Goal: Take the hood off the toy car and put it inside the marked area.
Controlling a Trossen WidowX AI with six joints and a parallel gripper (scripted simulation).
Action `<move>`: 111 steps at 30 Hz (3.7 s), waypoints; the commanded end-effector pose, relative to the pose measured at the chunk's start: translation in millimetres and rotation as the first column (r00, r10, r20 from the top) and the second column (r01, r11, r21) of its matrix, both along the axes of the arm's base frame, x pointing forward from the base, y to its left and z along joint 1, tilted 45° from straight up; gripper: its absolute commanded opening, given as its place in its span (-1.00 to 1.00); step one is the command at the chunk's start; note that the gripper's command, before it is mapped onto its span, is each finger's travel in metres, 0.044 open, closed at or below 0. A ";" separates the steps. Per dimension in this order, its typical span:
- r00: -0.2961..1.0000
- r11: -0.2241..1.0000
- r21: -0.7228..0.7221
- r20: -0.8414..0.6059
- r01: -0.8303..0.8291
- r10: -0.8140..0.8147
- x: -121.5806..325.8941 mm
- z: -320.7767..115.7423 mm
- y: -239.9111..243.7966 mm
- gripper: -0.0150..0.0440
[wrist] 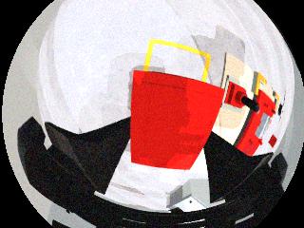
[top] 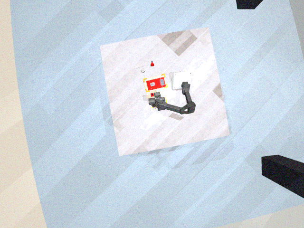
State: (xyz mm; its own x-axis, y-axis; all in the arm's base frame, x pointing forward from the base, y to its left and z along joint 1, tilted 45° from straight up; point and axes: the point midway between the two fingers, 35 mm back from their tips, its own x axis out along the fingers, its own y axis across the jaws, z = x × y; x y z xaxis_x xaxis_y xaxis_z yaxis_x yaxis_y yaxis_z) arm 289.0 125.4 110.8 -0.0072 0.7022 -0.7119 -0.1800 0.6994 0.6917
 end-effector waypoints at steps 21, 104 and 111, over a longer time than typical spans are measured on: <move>1.000 1.000 0.008 -0.009 0.002 -0.002 -3.9 -14.0 15.4 -0.49; 1.000 1.000 0.008 -0.008 -0.004 0.004 -2.0 24.1 -23.2 1.00; 1.000 1.000 0.008 -0.008 -0.004 0.004 -2.0 24.1 -23.2 1.00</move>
State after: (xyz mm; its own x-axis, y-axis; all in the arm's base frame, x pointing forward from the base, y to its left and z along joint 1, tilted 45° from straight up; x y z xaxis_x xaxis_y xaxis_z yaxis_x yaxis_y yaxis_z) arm 287.2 101.8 134.6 -0.0134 0.7054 -0.7087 -0.1727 0.6965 0.6965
